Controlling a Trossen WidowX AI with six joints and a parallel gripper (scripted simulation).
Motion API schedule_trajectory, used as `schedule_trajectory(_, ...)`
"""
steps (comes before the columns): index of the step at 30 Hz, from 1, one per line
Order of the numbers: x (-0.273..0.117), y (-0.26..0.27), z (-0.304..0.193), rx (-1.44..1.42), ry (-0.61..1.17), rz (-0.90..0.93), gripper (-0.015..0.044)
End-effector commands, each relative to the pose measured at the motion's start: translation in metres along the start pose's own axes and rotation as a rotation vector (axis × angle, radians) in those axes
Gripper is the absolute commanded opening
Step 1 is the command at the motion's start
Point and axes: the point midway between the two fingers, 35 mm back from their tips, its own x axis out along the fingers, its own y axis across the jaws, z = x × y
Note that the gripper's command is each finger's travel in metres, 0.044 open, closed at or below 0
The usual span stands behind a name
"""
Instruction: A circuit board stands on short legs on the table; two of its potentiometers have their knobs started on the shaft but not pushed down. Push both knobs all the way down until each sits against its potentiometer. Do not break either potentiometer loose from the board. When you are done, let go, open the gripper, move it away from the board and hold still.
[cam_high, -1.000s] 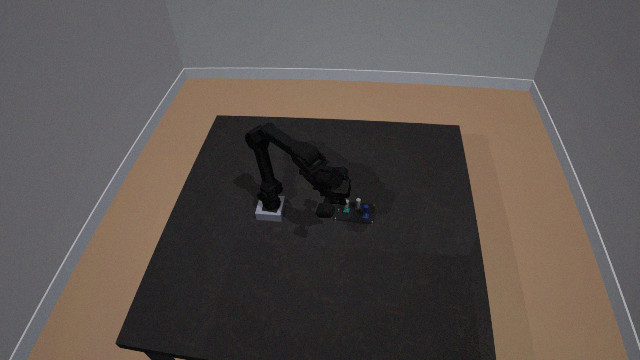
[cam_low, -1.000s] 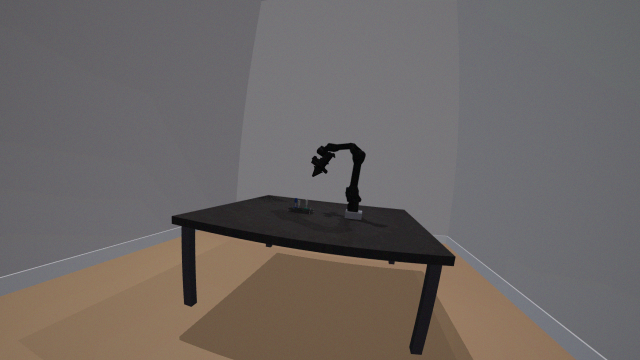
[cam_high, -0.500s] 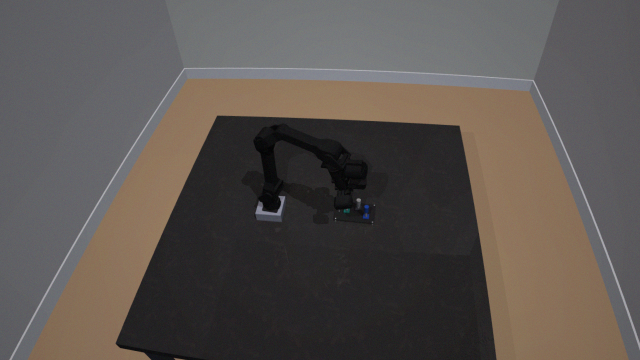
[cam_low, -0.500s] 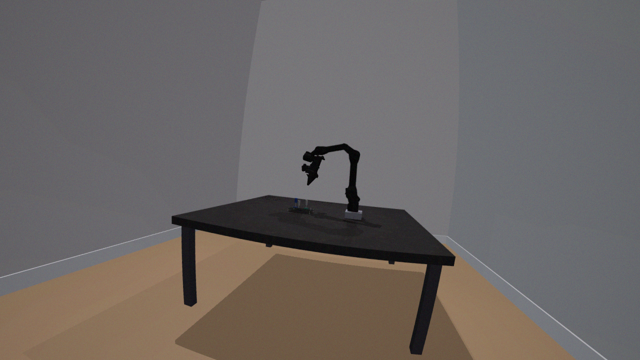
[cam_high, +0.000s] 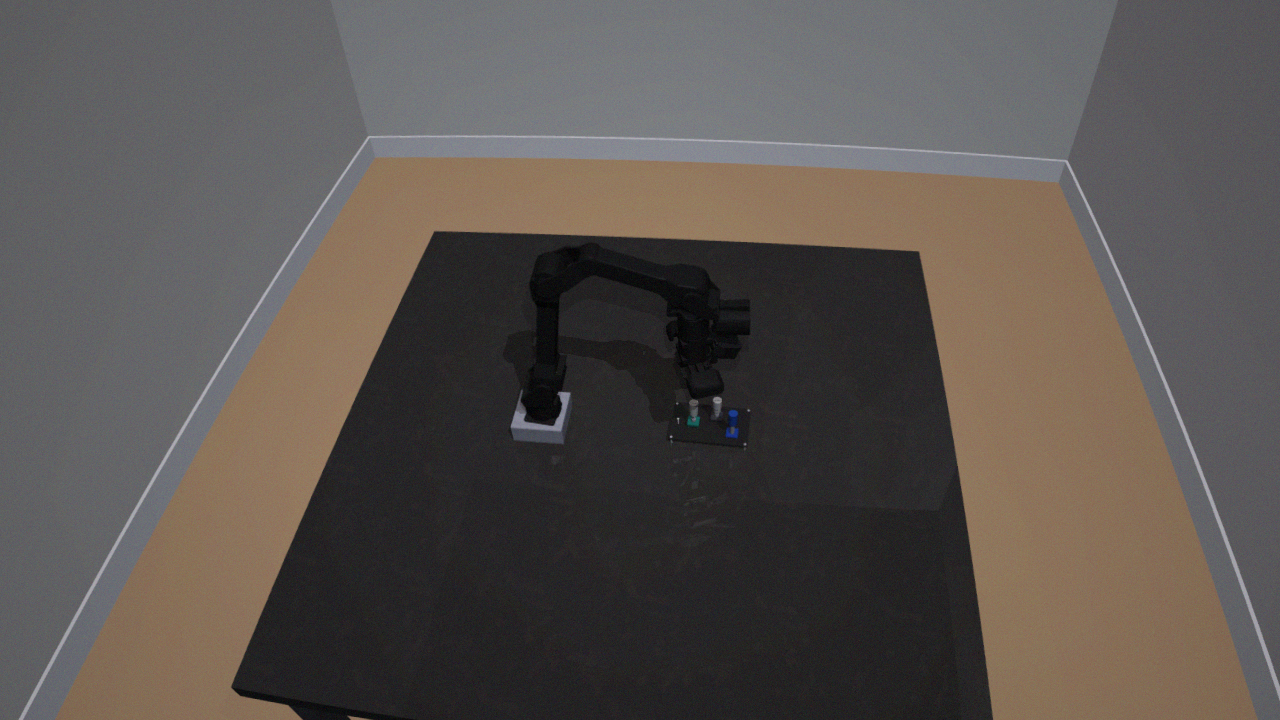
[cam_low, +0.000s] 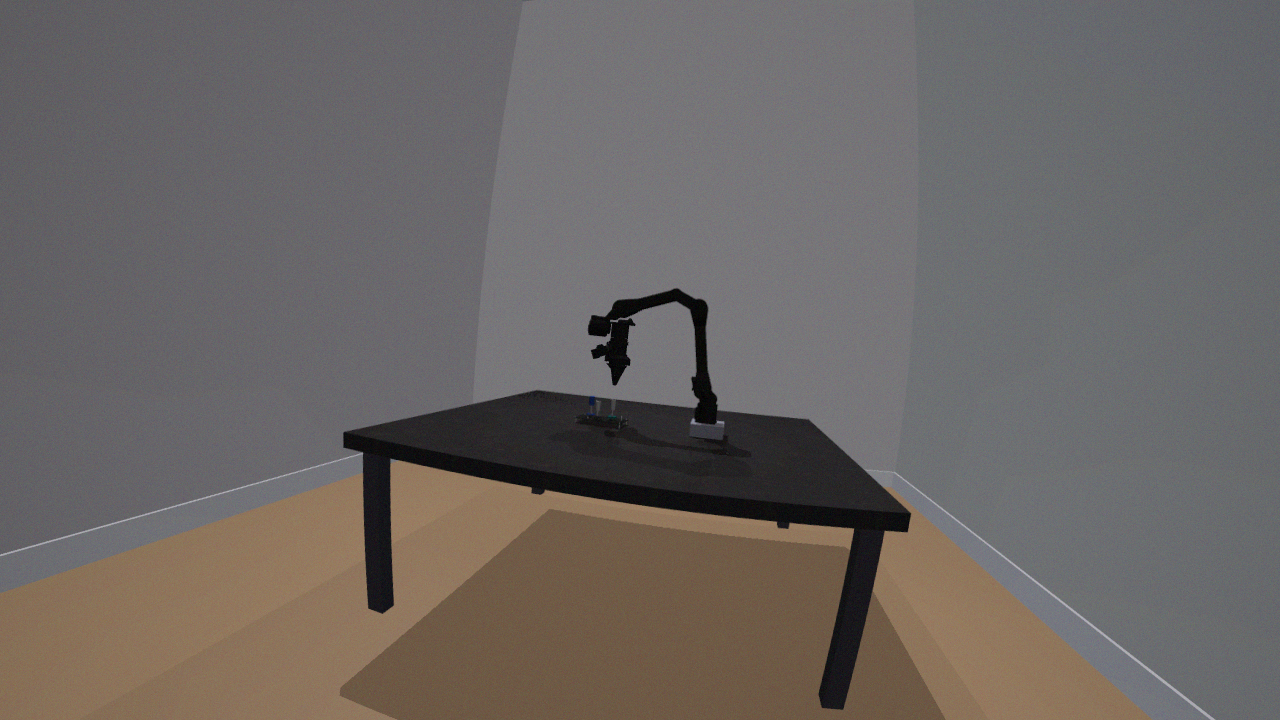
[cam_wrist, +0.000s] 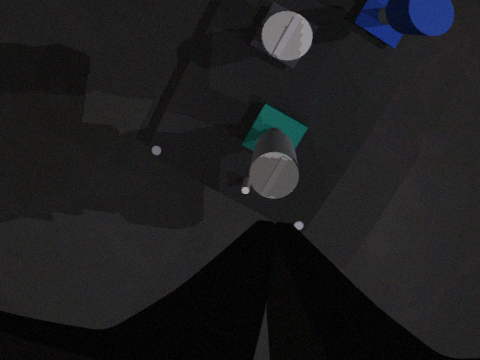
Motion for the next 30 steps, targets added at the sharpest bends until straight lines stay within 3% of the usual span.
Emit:
schedule_trajectory(1,0.005,0.000,-0.001,-0.013,0.020,-0.007,0.0000)
schedule_trajectory(5,0.024,0.000,-0.002,-0.013,0.020,-0.007,0.0000)
schedule_trajectory(30,0.045,0.000,-0.002,-0.013,0.020,-0.007,0.0000)
